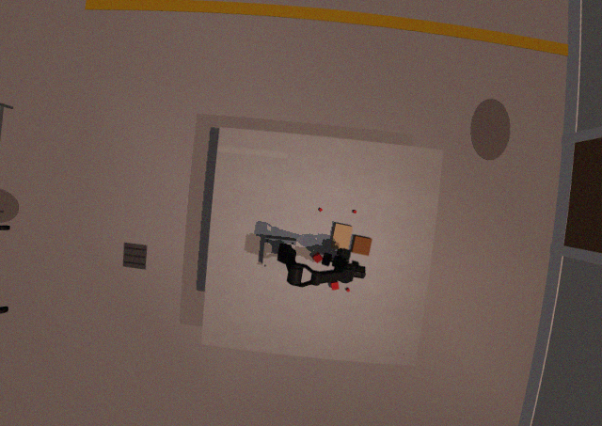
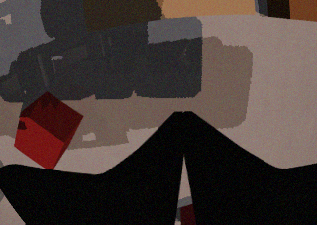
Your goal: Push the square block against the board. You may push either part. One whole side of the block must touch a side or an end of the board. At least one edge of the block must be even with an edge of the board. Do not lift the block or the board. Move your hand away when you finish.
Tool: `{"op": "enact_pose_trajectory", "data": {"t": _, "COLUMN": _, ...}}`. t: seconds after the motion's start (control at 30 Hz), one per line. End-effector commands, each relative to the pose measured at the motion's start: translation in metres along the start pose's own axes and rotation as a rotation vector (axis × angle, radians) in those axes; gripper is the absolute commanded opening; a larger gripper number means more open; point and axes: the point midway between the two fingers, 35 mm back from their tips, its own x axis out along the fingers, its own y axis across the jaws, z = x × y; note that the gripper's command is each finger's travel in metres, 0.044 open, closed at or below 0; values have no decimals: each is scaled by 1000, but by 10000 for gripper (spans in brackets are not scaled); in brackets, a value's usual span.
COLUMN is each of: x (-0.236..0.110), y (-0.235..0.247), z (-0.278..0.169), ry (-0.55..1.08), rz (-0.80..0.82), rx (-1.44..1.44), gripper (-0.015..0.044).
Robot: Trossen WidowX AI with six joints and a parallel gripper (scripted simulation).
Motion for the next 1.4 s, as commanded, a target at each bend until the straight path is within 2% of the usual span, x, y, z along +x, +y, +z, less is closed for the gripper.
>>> {"op": "enact_pose_trajectory", "data": {"t": 0.0, "x": -1, "y": 5, "z": 11, "ry": 0, "rz": -2, "rx": 101, "gripper": 0}}
{"op": "enact_pose_trajectory", "data": {"t": 1.37, "x": -3, "y": 86, "z": 112, "ry": 5, "rz": 21, "rx": 1479, "gripper": 0}}
